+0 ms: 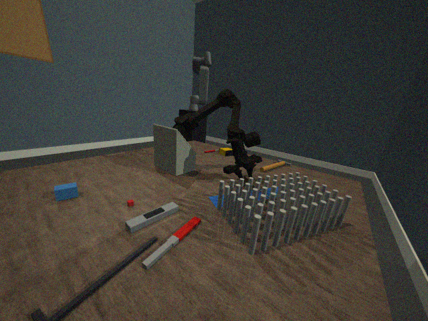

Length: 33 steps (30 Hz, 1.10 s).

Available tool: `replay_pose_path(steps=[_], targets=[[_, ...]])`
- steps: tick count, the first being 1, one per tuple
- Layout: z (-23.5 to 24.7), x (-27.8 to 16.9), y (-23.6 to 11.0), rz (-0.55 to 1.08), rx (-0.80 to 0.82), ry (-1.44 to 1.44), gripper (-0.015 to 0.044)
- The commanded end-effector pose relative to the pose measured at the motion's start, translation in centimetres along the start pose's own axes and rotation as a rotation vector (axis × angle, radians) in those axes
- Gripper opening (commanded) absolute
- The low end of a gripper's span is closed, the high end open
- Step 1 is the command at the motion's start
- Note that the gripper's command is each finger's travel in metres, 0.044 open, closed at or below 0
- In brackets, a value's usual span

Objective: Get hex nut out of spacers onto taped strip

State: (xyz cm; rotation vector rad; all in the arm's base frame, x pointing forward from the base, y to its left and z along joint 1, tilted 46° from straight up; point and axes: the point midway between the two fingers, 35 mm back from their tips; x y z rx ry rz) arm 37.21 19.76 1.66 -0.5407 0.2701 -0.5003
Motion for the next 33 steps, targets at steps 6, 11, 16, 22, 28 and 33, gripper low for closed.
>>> replay_pose_path(steps=[6,11,16,22,28,33], targets=[[0.1,-0.8,-0.3,0.002,0.003,0.002,0.0],[0.2,-1.1,-0.4,0.002,0.003,0.002,0.0],[0.2,-1.5,-0.5,0.002,0.003,0.002,0.0],[0.2,-1.9,-0.6,0.003,0.003,0.002,0.0],[0.2,-2.3,-0.7,0.003,0.003,0.002,0.0],[0.2,-2.7,-0.8,0.003,0.003,0.002,0.0]])
Point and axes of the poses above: the point midway between the two fingers, 35 mm back from their tips, its own y axis out along the fingers, its own z axis across the jaws, x = y × z, and after that the axes turned 3 degrees about -y, right-handed
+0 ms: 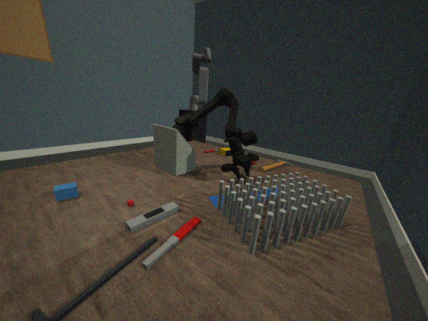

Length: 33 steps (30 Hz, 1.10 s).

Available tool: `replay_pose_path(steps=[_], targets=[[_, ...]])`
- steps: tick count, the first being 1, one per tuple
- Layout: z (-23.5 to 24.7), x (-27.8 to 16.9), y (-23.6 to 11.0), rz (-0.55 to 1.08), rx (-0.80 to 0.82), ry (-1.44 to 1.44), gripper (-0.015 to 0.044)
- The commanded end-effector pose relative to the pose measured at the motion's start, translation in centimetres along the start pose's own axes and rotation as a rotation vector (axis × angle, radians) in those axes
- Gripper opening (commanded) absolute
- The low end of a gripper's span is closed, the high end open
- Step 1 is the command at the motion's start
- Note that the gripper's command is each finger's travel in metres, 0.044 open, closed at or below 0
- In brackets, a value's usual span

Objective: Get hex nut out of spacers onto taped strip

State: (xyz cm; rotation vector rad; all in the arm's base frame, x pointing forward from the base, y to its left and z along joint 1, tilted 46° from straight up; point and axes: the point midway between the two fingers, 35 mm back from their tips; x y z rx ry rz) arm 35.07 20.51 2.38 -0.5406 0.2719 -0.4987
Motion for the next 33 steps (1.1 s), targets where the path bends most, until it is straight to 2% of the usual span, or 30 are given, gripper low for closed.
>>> replay_pose_path(steps=[1,33], targets=[[0.1,-0.5,-0.2,0.002,0.003,0.001,0.0],[0.2,-2.7,-0.8,0.003,0.003,0.002,0.0]])
Point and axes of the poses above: the point midway between the two fingers, 35 mm back from their tips, its own y axis out along the fingers, its own z axis across the jaws, x = y × z, and after that the axes turned 3 degrees about -y, right-handed
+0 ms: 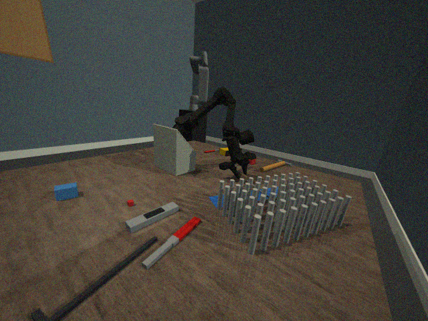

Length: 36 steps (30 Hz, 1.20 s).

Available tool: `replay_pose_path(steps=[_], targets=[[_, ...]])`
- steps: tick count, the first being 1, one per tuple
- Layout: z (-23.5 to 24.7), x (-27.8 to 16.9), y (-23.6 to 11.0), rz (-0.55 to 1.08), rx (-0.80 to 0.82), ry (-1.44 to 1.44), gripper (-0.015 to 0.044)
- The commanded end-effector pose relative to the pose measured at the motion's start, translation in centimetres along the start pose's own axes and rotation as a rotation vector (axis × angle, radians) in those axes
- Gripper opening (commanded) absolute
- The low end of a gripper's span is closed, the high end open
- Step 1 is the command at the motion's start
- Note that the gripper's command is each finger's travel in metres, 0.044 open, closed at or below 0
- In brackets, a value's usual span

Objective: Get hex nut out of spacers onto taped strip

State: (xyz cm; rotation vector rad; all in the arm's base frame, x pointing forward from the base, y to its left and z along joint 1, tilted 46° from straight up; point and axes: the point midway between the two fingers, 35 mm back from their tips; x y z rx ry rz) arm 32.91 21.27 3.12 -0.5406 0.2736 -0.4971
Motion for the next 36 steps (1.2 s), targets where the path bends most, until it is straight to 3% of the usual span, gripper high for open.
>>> replay_pose_path(steps=[1,36], targets=[[0.1,-0.5,-0.2,0.002,0.003,0.001,0.0],[0.3,-2.9,-0.9,0.003,0.003,0.002,0.0]])
Point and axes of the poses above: the point midway between the two fingers, 35 mm back from their tips, its own y axis out along the fingers, its own z axis across the jaws, x = y × z, and after that the axes turned 3 degrees about -y, right-handed
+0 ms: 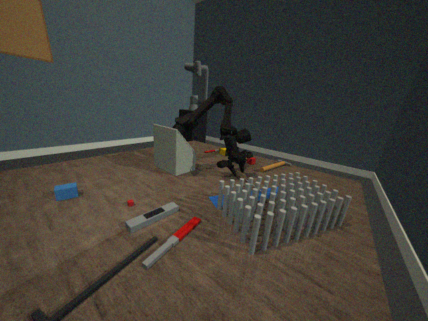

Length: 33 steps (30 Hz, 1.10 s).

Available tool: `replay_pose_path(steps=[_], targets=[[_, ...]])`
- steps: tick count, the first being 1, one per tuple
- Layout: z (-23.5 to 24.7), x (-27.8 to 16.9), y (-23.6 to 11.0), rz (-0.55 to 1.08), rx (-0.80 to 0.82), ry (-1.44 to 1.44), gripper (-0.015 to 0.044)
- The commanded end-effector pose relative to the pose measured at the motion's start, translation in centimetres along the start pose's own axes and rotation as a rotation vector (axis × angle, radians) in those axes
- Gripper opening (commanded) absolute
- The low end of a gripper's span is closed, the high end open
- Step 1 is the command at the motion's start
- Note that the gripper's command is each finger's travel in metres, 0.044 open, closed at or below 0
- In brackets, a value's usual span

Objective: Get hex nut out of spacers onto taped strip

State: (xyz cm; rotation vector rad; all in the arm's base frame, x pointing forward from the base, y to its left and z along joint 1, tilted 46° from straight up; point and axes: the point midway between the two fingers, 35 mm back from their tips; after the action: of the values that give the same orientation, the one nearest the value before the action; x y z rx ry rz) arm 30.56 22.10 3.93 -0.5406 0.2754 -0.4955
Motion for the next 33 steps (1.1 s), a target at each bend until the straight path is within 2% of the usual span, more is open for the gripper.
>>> replay_pose_path(steps=[1,33], targets=[[0.1,-0.5,-0.2,0.002,0.004,0.001,0.0],[0.7,0.1,-1.7,0.002,0.005,-0.003,0.0]])
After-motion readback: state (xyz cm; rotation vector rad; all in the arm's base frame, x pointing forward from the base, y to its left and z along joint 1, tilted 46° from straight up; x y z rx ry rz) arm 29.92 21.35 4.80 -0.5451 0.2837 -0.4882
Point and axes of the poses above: the point midway between the two fingers, 35 mm back from their tips, its own y axis out along the fingers, its own z axis across the jaws, x = y × z, and after that the axes turned 3 degrees about -y, right-handed
